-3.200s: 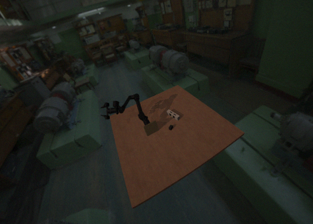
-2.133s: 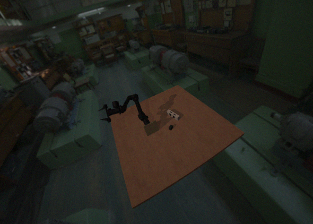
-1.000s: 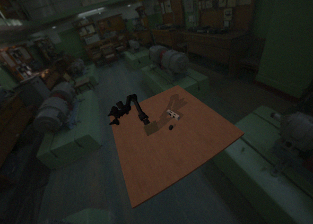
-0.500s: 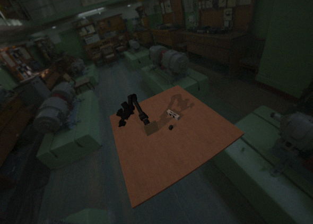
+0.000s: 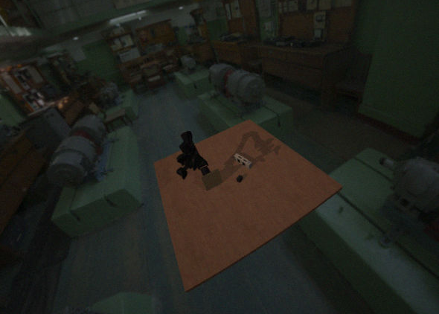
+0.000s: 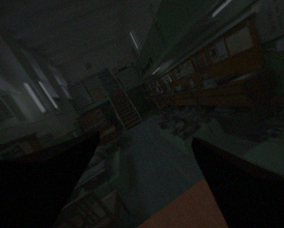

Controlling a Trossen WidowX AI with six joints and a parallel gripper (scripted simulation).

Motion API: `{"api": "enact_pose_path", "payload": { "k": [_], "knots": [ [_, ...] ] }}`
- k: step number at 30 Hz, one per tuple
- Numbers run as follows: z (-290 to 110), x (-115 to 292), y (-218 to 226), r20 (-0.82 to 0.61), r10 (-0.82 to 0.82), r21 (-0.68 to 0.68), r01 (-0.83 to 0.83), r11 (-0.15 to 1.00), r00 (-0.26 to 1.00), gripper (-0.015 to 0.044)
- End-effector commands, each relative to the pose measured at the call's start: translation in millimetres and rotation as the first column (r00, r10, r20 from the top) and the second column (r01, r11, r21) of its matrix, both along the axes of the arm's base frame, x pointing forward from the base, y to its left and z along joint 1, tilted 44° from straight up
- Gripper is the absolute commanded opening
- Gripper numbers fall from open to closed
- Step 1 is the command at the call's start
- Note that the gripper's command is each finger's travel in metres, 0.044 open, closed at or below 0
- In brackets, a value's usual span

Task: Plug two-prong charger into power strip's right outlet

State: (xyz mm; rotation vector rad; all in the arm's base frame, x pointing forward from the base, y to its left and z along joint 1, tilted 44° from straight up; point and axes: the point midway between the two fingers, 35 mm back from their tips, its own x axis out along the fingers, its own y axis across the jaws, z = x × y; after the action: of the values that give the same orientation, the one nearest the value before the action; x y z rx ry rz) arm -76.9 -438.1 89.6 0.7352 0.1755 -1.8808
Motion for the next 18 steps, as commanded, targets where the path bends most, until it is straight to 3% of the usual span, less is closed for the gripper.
{"api": "enact_pose_path", "payload": {
  "k": [1,10,18],
  "knots": [
    [-14,25,0,-0.025,0.100,0.068,-0.098,0.993,0.995,0.0440],
    [-46,79,10,-0.059,0.322,0.231,-0.301,0.925,0.945,0.0440],
    [-74,126,27,-0.054,0.536,0.368,-0.482,0.795,0.843,0.0440]
  ]
}}
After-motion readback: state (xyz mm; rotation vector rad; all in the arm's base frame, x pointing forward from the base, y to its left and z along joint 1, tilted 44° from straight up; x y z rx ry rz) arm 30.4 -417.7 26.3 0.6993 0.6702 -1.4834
